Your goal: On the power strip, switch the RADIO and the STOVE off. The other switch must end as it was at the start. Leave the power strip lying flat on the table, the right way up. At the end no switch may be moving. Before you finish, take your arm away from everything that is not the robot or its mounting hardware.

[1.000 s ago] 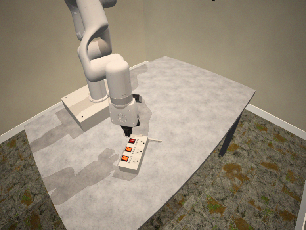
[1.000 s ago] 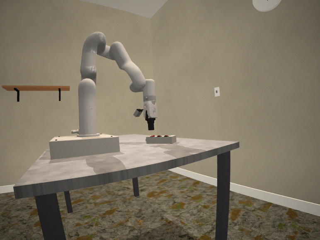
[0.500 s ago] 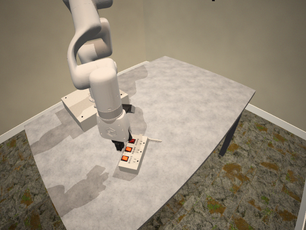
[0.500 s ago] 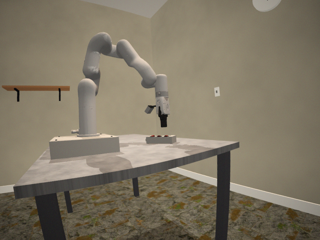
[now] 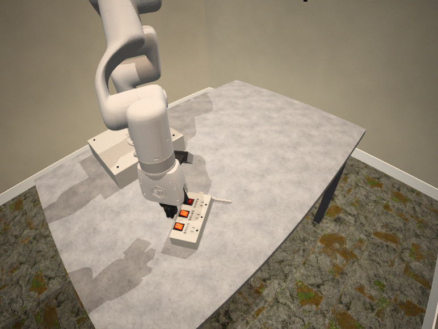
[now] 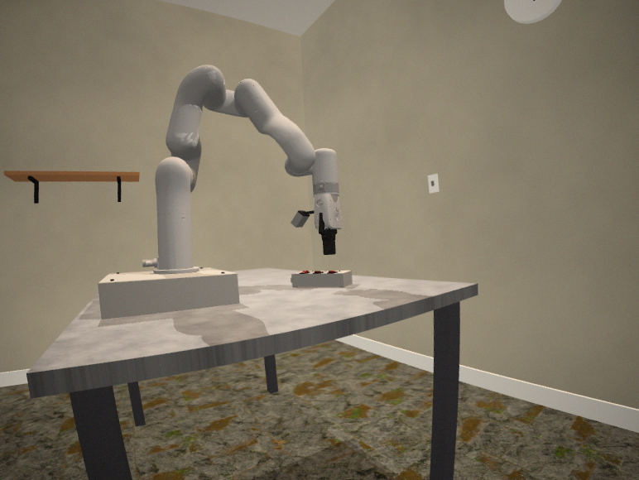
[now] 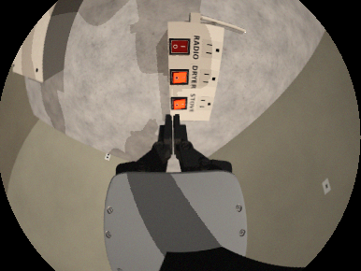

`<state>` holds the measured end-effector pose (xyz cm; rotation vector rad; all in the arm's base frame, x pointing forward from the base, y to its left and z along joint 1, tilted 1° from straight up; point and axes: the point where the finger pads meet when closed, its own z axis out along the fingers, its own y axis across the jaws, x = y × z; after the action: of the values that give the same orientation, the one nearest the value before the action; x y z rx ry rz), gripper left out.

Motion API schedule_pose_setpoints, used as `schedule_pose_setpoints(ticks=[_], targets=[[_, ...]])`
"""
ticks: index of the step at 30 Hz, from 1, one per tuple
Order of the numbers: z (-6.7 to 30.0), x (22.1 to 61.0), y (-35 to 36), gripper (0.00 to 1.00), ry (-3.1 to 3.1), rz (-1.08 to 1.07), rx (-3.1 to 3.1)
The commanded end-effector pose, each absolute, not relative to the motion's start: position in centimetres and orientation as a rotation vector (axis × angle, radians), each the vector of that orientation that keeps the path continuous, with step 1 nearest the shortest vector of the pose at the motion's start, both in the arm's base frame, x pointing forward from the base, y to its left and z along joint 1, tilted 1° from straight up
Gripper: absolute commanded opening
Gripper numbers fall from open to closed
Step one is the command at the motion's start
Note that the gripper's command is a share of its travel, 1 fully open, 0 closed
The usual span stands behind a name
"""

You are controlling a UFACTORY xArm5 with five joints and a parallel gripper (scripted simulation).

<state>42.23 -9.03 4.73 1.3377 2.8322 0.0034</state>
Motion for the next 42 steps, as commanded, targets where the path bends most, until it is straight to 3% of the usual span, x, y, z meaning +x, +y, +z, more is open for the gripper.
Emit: schedule_pose_setpoints(ticks=[1, 42], targets=[[4.9, 42.4, -9.1, 0.00, 2.829, 0.005, 1.336], [3.7, 42.4, -9.1, 0.00, 2.829, 0.005, 1.337]])
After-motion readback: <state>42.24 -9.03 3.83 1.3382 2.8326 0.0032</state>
